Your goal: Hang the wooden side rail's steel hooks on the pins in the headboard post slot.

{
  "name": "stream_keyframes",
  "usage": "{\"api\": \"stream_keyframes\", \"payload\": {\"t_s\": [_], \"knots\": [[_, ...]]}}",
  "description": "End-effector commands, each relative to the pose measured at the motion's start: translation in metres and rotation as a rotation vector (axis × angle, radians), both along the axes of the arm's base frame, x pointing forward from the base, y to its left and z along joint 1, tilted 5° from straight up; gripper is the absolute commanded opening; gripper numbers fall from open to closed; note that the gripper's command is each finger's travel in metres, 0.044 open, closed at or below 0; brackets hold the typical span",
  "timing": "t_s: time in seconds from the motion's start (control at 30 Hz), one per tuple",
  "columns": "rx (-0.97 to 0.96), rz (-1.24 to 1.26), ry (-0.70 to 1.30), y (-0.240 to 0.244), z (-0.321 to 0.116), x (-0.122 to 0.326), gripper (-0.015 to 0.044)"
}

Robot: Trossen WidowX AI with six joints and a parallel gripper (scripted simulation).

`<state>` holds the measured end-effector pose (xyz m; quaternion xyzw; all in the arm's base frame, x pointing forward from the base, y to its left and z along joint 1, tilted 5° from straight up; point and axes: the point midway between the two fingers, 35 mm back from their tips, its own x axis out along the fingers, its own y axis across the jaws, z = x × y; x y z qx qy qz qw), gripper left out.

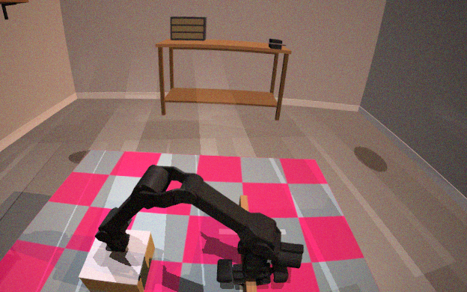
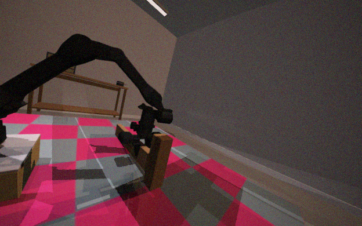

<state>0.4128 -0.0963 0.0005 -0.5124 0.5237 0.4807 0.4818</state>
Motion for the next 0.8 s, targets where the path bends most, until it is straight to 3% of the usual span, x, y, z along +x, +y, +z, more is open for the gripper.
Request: {"api": "stream_keyframes", "payload": {"t_s": [0.0, 0.77], "knots": [[-0.005, 0.006, -0.011, -0.0017, 0.0044, 0.0035, 0.0000], [-0.006, 0.006, -0.011, -0.0040, 0.0038, 0.0032, 0.0000]]}}
